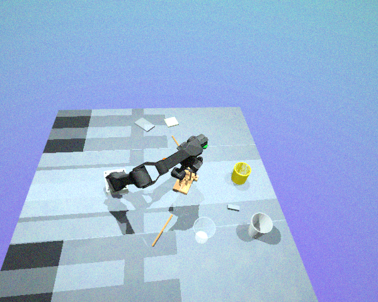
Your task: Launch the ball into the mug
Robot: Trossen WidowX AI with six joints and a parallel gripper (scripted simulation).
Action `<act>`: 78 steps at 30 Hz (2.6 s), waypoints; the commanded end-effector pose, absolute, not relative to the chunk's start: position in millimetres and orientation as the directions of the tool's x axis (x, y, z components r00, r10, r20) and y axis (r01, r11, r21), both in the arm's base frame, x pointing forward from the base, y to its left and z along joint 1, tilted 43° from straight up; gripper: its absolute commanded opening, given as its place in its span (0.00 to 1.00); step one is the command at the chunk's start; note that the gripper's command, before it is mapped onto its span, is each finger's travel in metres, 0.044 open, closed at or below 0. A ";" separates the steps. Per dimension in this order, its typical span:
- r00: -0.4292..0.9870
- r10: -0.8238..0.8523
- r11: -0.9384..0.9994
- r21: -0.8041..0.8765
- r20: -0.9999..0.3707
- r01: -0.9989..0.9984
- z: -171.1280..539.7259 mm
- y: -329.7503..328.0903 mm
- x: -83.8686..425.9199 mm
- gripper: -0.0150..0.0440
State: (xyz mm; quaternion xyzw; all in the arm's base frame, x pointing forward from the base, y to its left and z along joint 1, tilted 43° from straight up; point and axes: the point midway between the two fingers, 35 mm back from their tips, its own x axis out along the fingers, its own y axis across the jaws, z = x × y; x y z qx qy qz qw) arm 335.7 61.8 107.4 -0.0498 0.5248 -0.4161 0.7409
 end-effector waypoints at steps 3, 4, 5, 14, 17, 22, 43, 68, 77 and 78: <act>0.103 -0.669 0.556 -0.402 -0.736 0.728 108.6 62.4 335.3 1.00; 0.103 -0.669 0.538 -0.383 -0.736 0.751 108.7 62.5 335.2 1.00; 0.103 -0.669 0.520 -0.364 -0.736 0.773 108.8 62.6 335.2 1.00; 0.104 -0.669 0.333 -0.171 -0.736 0.927 109.8 63.2 334.8 1.00; 0.104 -0.669 0.262 -0.103 -0.736 0.960 110.1 63.4 334.7 1.00; 0.104 -0.669 0.139 0.014 -0.736 0.990 110.6 63.7 334.4 1.00; 0.105 -0.668 -0.300 0.397 -0.736 0.867 112.4 64.8 333.7 1.00; 0.107 -0.670 -0.300 0.399 -0.735 0.867 63.3 20.2 341.9 1.00; 0.107 -0.670 -0.299 0.399 -0.734 0.867 52.7 10.2 343.3 1.00; 0.107 -0.670 -0.299 0.399 -0.734 0.867 51.6 9.1 343.5 1.00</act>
